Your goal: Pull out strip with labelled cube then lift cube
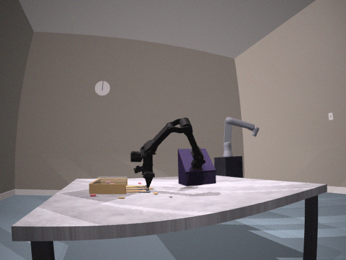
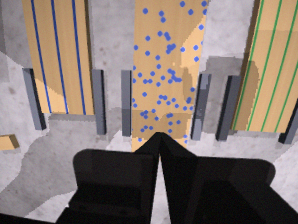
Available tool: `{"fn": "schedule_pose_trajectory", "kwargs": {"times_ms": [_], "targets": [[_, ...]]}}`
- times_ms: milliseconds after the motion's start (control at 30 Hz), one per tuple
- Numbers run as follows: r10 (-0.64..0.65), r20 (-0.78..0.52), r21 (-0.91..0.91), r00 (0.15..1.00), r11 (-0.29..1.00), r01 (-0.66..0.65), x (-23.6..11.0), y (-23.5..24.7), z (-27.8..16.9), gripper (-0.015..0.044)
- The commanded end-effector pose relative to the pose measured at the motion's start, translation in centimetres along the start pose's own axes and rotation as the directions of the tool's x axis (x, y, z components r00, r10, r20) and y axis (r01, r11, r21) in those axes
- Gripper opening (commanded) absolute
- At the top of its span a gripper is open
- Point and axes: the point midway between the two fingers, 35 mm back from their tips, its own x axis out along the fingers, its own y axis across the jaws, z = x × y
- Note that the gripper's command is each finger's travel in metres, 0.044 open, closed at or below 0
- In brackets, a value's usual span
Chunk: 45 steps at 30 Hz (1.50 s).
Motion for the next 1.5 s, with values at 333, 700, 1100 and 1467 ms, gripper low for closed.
{"fn": "schedule_pose_trajectory", "kwargs": {"times_ms": [333,700,1100,1467], "targets": [[0.001,-0.018,0.011,1.0,1.0,-0.001,0.5,-0.1,-2.8,0.0],[0.001,-0.018,0.012,1.0,1.0,-0.001,0.5,-0.1,-4.4,0.0],[0.001,-0.019,0.012,1.0,1.0,-0.001,0.4,-0.1,-6.2,0.0],[0.001,-0.02,0.013,1.0,1.0,-0.001,0.4,-0.1,-7.9,0.0]]}}
